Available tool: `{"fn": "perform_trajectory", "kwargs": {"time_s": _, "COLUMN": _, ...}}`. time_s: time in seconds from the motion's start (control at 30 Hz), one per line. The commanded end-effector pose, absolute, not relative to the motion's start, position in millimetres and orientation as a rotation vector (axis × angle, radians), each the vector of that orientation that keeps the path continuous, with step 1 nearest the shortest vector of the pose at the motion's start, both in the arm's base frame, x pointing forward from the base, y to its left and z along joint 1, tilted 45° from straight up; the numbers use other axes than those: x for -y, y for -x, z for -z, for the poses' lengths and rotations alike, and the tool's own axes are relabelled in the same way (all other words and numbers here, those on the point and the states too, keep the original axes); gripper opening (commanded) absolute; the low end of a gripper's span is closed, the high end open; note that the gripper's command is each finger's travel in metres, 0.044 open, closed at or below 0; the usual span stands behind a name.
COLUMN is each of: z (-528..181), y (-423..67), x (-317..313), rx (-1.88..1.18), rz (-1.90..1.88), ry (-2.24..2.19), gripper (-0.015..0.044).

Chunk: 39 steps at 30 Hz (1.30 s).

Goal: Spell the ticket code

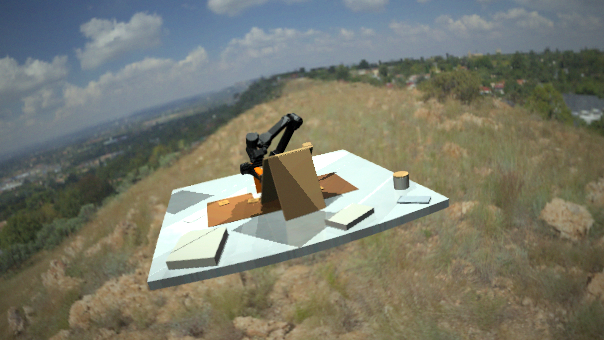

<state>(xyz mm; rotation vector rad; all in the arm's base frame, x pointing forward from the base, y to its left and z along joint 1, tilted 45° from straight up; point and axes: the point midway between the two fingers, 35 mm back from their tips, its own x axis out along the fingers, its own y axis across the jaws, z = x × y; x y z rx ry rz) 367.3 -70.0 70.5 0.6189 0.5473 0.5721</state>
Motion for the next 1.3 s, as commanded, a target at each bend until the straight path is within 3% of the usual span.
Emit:
{"fn": "perform_trajectory", "kwargs": {"time_s": 0.0, "z": -71.5, "y": -365.2, "x": 66.1, "rx": -0.554, "rz": -0.573, "ry": -0.626, "gripper": 0.0000}}
{"fn": "perform_trajectory", "kwargs": {"time_s": 0.9, "z": -77.9, "y": -359.7, "x": 55.9, "rx": -0.554, "rz": -0.573, "ry": -0.627, "gripper": 0.0000}}
{"fn": "perform_trajectory", "kwargs": {"time_s": 1.27, "z": -81.2, "y": -358.9, "x": 61.2, "rx": -0.554, "rz": -0.573, "ry": -0.626, "gripper": 0.0289}}
